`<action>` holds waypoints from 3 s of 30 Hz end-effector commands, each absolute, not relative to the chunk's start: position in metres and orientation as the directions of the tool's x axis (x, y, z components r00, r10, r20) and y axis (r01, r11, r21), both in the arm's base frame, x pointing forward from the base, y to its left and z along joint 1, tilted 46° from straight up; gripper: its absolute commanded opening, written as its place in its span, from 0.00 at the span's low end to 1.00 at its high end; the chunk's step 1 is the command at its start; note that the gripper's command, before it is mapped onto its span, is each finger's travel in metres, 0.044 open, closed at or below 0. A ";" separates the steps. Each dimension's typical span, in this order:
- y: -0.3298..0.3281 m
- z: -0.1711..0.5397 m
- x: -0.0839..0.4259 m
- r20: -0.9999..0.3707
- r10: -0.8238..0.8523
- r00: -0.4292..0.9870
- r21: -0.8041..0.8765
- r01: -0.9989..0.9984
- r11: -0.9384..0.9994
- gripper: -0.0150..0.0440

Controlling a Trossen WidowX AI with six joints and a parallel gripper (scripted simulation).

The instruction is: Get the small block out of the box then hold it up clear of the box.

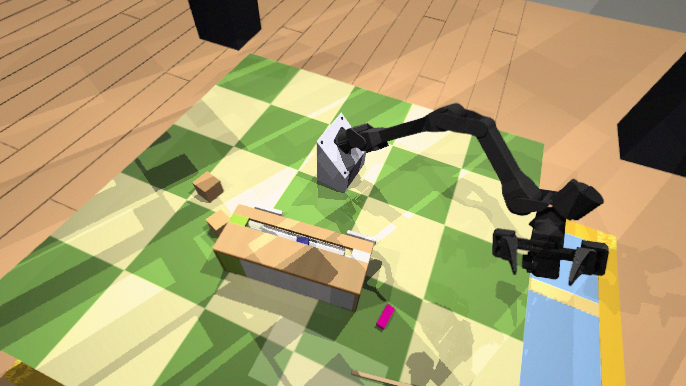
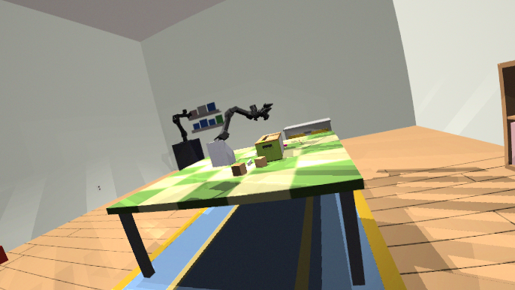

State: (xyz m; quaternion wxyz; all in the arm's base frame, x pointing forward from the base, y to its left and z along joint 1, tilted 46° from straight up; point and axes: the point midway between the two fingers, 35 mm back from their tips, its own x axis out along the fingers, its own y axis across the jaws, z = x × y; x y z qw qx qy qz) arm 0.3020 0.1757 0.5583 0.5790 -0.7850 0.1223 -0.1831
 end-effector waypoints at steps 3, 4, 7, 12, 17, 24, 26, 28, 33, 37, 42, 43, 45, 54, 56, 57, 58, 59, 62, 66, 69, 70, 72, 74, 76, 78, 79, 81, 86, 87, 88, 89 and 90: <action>0.177 0.555 0.310 0.154 -0.400 0.904 -0.952 0.028 -0.304 0.93; 0.177 0.552 0.317 0.160 -0.396 0.904 -0.951 0.034 -0.307 0.93; 0.177 0.537 0.347 0.170 -0.374 0.911 -0.948 0.048 -0.314 0.93; 0.167 0.497 0.404 0.128 -0.329 0.936 -0.955 0.028 -0.294 0.93; 0.143 0.443 0.456 0.011 -0.295 0.956 -0.974 -0.057 -0.221 0.93; 0.086 0.354 0.504 -0.244 -0.272 0.931 -0.966 -0.257 -0.014 0.93; 0.067 0.327 0.512 -0.325 -0.268 0.907 -0.945 -0.319 0.067 0.93; 0.047 0.301 0.516 -0.408 -0.263 0.874 -0.912 -0.378 0.157 0.93; -0.001 0.232 0.512 -0.618 -0.227 0.752 -0.759 -0.496 0.423 0.93; -0.035 0.178 0.494 -0.775 -0.158 0.612 -0.545 -0.521 0.657 0.93; -0.071 0.117 0.456 -0.915 -0.009 0.404 -0.176 -0.379 0.908 0.93; -0.078 0.105 0.446 -0.933 0.036 0.358 -0.084 -0.313 0.946 0.93; -0.090 0.085 0.425 -0.953 0.133 0.273 0.094 -0.153 0.984 0.93; -0.100 0.044 0.355 -0.847 0.525 0.079 0.490 0.497 0.716 0.93; -0.094 0.043 0.343 -0.780 0.623 0.054 0.507 0.639 0.579 0.93; -0.091 0.043 0.338 -0.742 0.669 0.048 0.500 0.705 0.504 0.93; -0.088 0.044 0.333 -0.700 0.712 0.046 0.483 0.766 0.425 0.93; -0.086 0.046 0.329 -0.657 0.752 0.049 0.455 0.821 0.344 0.93; -0.082 0.054 0.321 -0.497 0.863 0.091 0.289 0.955 0.066 0.93; -0.082 0.057 0.319 -0.446 0.888 0.114 0.218 0.976 -0.016 0.93; -0.082 0.057 0.319 -0.446 0.888 0.114 0.218 0.976 -0.016 0.93; -0.082 0.057 0.319 -0.446 0.888 0.114 0.218 0.976 -0.016 0.93; -0.082 0.057 0.319 -0.446 0.888 0.114 0.218 0.976 -0.016 0.93; -0.082 0.057 0.319 -0.446 0.888 0.114 0.218 0.976 -0.016 0.93; -0.082 0.057 0.319 -0.446 0.888 0.114 0.218 0.976 -0.016 0.93; -0.081 0.056 0.320 -0.446 0.888 0.114 0.217 0.976 -0.016 0.93; -0.080 0.055 0.320 -0.446 0.888 0.114 0.217 0.976 -0.016 0.93; -0.079 0.052 0.320 -0.445 0.888 0.113 0.215 0.976 -0.017 0.93; -0.073 0.046 0.321 -0.442 0.890 0.111 0.211 0.977 -0.018 0.93; -0.072 0.045 0.321 -0.442 0.890 0.111 0.210 0.978 -0.018 0.93; -0.071 0.044 0.322 -0.441 0.890 0.111 0.209 0.978 -0.018 0.93; -0.070 0.042 0.322 -0.441 0.891 0.110 0.208 0.978 -0.018 0.93; -0.069 0.041 0.322 -0.440 0.891 0.110 0.207 0.978 -0.018 0.93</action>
